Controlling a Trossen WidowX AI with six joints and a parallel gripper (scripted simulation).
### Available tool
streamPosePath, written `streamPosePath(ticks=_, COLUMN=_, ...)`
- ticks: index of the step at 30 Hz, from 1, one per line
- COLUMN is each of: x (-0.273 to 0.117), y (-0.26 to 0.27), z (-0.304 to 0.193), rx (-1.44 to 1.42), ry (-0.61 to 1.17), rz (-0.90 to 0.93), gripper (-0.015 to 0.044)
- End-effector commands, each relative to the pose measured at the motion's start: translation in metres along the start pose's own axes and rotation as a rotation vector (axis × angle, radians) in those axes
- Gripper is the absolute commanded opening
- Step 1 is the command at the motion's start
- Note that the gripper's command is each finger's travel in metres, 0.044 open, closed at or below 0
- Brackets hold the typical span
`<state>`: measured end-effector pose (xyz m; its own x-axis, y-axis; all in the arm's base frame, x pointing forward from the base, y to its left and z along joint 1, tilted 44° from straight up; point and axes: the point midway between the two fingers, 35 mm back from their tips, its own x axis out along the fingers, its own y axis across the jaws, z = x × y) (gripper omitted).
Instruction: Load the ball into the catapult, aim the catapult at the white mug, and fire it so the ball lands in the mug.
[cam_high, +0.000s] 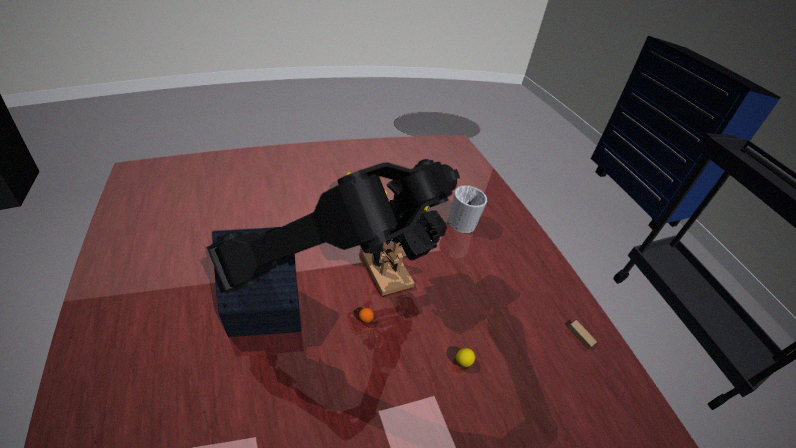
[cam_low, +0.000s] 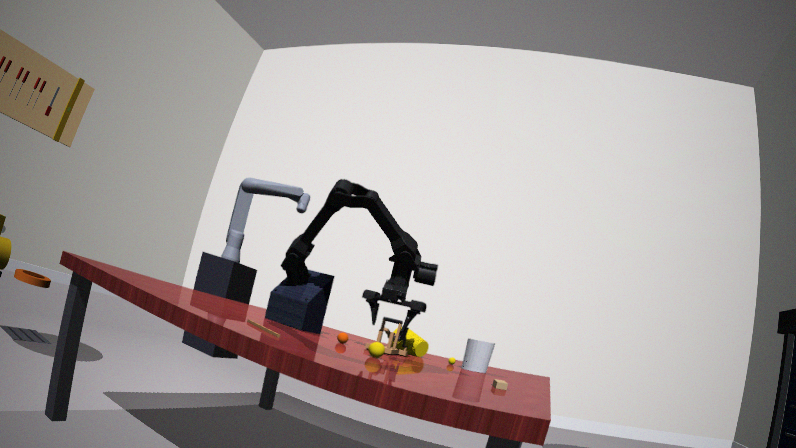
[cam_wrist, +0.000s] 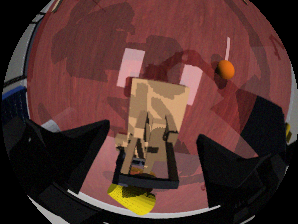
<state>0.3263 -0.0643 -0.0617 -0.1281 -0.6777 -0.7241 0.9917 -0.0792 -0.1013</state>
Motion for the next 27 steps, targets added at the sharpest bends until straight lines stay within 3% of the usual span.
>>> streamPosePath(ticks=1, x=0.007, y=-0.001, z=0.000, rx=-0.007, ry=-0.006, rz=-0.002, gripper=0.0440)
streamPosePath(ticks=25, x=0.045, y=-0.003, z=0.000, rx=-0.007, ry=-0.009, rz=-0.003, gripper=0.0440)
streamPosePath(ticks=27, x=0.042, y=-0.002, z=0.000, rx=-0.001, ry=-0.003, rz=-0.004, gripper=0.0387)
